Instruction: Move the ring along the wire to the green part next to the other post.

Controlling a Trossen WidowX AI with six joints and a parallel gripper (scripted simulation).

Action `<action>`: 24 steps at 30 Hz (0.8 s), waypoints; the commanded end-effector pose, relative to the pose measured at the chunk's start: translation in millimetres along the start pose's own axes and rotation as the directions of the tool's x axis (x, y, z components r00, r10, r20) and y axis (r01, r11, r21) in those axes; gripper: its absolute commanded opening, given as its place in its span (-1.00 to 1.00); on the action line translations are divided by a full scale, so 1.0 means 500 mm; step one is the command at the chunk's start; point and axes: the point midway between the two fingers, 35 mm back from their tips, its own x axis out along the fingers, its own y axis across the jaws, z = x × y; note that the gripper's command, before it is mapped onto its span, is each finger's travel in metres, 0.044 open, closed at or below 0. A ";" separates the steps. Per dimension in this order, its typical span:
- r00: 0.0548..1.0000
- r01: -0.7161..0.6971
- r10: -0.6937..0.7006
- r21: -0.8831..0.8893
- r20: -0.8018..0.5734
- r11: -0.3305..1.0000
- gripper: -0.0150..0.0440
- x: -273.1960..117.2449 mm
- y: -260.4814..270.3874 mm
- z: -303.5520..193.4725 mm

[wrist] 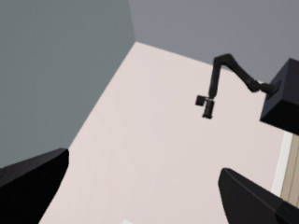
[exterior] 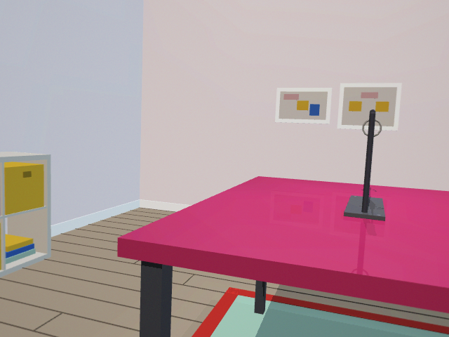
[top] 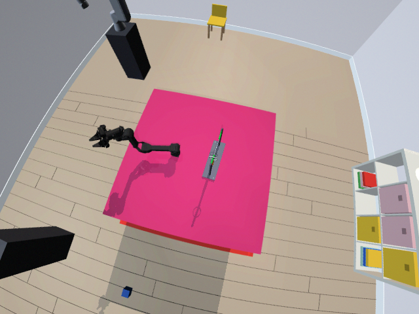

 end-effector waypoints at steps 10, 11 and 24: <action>0.931 -0.329 0.340 -0.098 0.131 0.939 0.05 -0.146 0.250 -0.019; 0.914 -0.369 0.382 -0.111 0.138 0.923 0.05 -0.167 0.277 -0.027; 0.558 -0.806 0.829 -0.223 0.023 0.548 0.05 -0.475 0.527 -0.240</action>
